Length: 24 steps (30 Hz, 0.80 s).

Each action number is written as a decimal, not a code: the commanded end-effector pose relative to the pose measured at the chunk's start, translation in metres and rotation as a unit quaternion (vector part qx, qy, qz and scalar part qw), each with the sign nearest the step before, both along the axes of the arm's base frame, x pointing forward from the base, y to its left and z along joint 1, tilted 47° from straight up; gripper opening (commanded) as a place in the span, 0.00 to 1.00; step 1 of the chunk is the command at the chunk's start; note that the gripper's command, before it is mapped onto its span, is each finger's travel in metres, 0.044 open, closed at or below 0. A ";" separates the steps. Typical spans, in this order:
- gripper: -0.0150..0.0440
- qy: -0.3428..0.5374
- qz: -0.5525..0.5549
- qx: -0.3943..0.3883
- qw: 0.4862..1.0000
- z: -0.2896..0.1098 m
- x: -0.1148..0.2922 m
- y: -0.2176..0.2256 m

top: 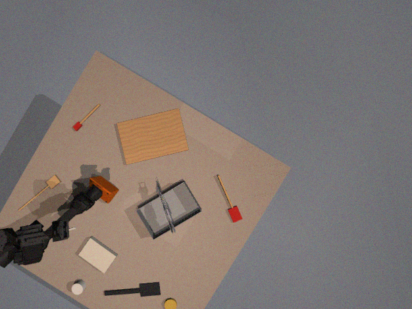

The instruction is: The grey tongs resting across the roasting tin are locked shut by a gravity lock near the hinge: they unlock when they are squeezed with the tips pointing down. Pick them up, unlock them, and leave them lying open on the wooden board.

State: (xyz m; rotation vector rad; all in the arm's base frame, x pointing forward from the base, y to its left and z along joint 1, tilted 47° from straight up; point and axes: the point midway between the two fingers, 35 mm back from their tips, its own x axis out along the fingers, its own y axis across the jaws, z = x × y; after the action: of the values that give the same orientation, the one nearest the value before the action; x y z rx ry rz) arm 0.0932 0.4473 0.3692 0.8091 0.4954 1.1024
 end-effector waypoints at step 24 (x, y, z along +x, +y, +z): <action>1.00 -0.294 -0.029 -0.584 0.756 -0.197 0.186 -0.023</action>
State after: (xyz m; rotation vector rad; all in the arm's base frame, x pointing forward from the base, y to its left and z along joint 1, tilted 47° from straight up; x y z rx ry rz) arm 0.2444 0.4441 0.2091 -0.3261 0.4510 0.7544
